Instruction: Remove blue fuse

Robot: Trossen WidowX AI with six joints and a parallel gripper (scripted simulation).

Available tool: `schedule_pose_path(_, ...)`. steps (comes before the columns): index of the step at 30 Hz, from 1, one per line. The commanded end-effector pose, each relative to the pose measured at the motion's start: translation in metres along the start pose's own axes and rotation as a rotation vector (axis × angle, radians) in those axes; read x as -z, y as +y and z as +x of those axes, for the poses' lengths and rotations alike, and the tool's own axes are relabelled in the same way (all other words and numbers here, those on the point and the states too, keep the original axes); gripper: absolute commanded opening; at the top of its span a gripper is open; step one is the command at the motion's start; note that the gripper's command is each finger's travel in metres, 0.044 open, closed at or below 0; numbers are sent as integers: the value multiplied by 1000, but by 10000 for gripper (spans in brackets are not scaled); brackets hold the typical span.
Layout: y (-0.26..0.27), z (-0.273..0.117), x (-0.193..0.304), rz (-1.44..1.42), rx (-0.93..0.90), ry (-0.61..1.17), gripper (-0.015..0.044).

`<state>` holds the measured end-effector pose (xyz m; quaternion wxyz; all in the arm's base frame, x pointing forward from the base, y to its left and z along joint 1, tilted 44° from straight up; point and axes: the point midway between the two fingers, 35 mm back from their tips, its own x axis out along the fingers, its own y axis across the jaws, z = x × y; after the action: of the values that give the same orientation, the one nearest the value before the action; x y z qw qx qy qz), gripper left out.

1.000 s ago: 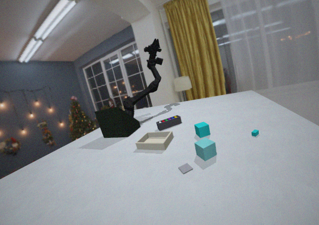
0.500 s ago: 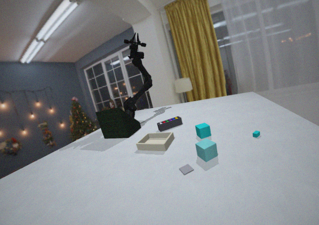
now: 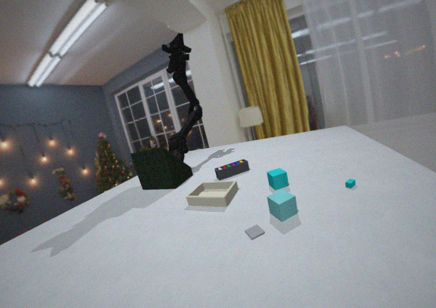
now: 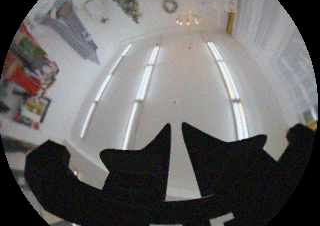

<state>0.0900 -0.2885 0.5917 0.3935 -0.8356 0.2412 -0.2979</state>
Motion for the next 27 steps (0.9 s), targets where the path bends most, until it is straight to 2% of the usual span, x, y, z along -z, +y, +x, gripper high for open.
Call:
schedule_pose_path(1, 41, 23, -18, 251, -65, -68, 70)
schedule_pose_path(7, 104, 59, -78, 732, -236, -203, 70)
schedule_pose_path(15, 170, 83, -190, 1270, -580, -340, 70)
schedule_pose_path(21, 203, 77, -284, 1558, -911, -386, 70)
schedule_pose_path(27, 229, 43, -381, 1818, -1375, -316, 70)
